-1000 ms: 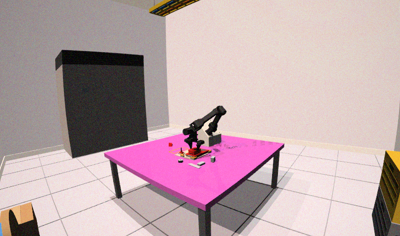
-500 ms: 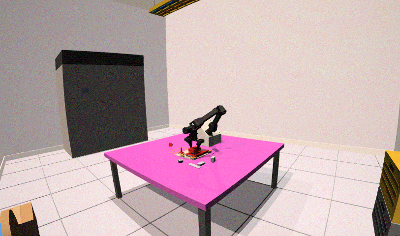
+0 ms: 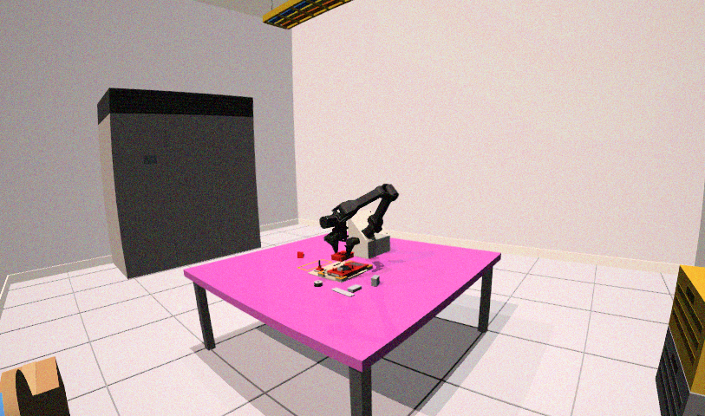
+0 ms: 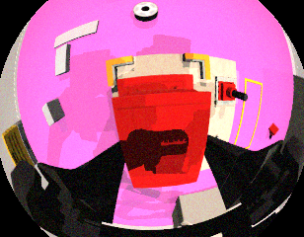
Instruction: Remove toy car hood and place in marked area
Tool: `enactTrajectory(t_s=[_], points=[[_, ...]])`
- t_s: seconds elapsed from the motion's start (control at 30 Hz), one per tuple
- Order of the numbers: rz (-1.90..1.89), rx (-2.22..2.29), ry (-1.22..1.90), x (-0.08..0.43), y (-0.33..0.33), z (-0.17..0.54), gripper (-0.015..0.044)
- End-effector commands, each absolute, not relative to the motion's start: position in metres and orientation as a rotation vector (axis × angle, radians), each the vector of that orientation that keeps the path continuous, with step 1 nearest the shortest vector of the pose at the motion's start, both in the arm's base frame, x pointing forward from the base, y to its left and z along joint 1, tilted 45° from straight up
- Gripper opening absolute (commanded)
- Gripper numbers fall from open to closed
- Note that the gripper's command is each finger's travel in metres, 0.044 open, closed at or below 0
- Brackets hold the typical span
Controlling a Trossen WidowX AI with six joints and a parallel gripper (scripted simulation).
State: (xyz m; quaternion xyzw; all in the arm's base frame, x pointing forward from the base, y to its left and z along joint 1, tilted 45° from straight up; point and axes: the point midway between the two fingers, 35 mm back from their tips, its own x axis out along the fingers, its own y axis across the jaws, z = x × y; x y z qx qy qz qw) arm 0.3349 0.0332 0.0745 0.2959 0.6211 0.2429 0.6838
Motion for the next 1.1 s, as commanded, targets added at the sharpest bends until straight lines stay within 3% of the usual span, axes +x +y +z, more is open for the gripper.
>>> enactTrajectory(t_s=[0.0,0.57,1.07], points=[[0.545,0.650,1.374,0.336,0.024,0.088,0.0000],[0.513,0.639,1.386,0.337,-0.053,0.012,0.0000],[0.514,0.646,1.400,0.304,-0.122,-0.058,0.0000]])
